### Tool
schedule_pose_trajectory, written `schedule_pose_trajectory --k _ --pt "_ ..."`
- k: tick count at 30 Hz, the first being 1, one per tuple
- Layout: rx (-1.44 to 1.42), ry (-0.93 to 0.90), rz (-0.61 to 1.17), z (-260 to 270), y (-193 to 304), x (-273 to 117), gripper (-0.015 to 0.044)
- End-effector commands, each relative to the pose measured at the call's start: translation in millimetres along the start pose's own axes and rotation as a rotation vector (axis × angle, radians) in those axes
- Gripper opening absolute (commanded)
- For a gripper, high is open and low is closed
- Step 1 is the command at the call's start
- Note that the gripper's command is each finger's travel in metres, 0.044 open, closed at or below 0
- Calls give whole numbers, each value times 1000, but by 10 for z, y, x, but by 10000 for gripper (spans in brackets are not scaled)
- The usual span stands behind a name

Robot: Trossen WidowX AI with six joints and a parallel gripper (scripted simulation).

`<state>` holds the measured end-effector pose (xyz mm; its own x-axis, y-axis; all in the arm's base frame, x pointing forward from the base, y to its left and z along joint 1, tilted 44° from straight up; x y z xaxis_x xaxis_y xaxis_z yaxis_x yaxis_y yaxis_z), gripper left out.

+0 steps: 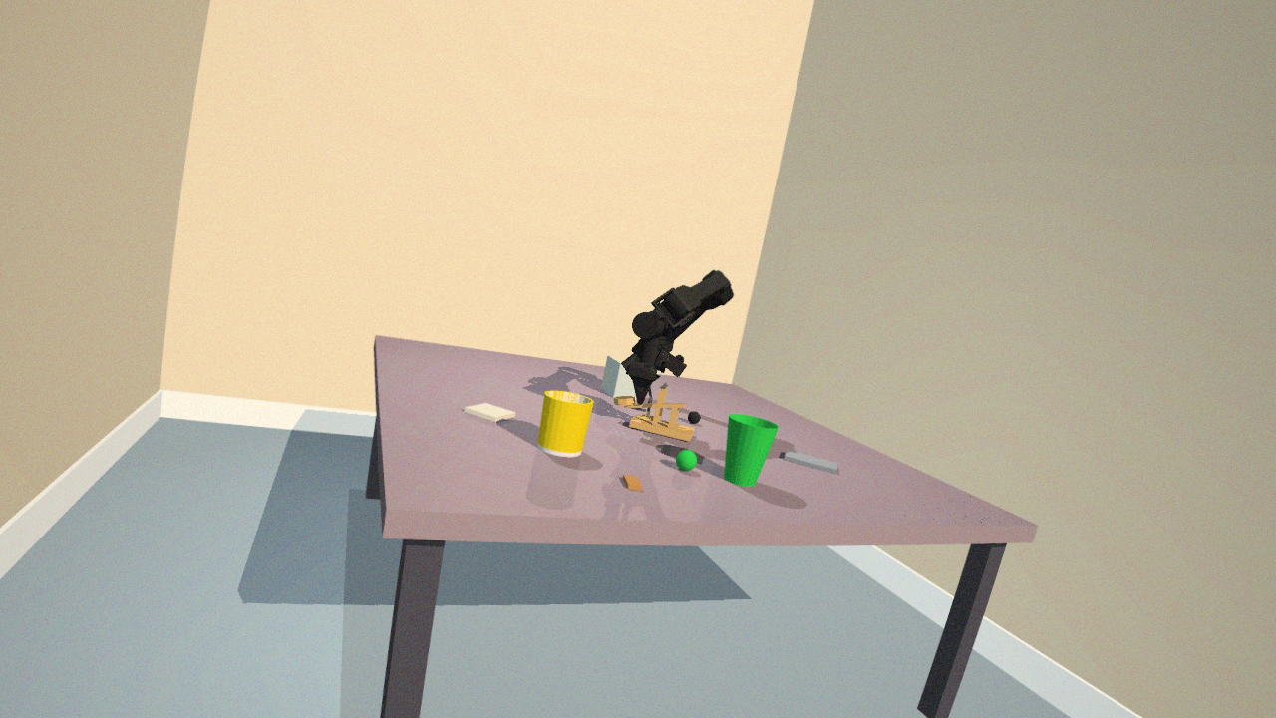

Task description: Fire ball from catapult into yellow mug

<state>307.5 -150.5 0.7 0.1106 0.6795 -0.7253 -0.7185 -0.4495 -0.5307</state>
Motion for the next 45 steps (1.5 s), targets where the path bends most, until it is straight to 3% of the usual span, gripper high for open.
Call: schedule_pose_trajectory --k 1,7,8,12,18,22,23,31,39,45 --pt "-2 -1 2 0 0 0 0" --pt "6 -12 12 11 313 -394 157" --pt "-2 -17 12 13 158 -217 184" --pt "-2 -17 12 9 159 -237 289" --pt "12 -9 9 -42 209 -929 440" --pt "17 -8 5 -5 247 -1248 440" --pt "17 0 3 -34 189 -1072 440" --pt "5 -15 6 195 -869 -775 440" --pt "4 -15 6 203 -894 -748 440" --pt "5 -15 6 198 -888 -305 440"
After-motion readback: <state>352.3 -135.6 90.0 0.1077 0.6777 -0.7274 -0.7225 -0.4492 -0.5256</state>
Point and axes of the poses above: the point midway between the two fingers, 35 mm back from their tips, its own x axis out along the fingers, its own z axis across the jaws, y = z × x, the point moved 5 cm from there along -x, back along the fingers, and after that the axes turned 9 degrees about x, right-handed, at the moved point
